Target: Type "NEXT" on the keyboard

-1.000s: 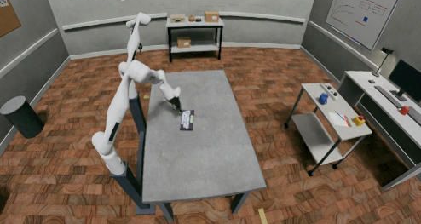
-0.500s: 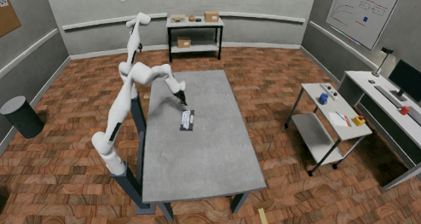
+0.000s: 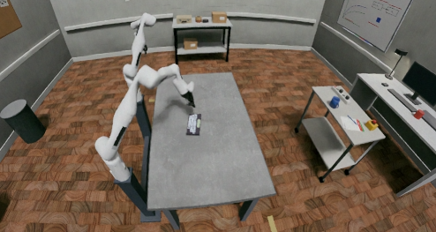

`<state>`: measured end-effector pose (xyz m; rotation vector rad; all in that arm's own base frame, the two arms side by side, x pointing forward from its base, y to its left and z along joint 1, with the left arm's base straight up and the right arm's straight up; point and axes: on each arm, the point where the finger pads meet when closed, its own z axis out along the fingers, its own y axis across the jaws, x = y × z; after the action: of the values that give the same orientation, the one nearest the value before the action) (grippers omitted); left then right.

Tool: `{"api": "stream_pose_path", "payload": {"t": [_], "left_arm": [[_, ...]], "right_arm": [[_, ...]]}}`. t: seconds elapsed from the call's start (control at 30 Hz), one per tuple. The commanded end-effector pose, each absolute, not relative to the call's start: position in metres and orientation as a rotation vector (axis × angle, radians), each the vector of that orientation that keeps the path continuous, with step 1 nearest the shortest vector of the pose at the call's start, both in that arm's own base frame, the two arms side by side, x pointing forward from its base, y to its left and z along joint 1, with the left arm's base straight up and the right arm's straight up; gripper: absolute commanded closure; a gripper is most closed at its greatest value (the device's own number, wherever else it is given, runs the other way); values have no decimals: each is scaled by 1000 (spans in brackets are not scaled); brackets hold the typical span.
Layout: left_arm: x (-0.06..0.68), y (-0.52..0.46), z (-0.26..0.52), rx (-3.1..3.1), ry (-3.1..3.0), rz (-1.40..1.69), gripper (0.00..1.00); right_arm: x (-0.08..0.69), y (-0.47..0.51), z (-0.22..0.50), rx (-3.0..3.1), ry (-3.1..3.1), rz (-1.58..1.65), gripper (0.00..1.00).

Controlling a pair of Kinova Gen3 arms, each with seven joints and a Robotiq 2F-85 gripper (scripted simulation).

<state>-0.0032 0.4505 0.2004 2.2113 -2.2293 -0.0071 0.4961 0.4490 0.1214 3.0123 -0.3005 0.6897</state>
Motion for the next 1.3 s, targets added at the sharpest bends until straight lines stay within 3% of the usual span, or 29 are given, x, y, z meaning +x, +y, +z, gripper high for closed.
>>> {"api": "stream_pose_path", "payload": {"t": [0.0, 1.27], "left_arm": [[-3, 450, 200, 2230, -2213, 0, 2], [-3, 450, 200, 2230, -2213, 0, 2]], "right_arm": [[493, 451, 121, 3013, -292, 676, 903], [492, 450, 48, 3011, -287, 673, 903]]}}
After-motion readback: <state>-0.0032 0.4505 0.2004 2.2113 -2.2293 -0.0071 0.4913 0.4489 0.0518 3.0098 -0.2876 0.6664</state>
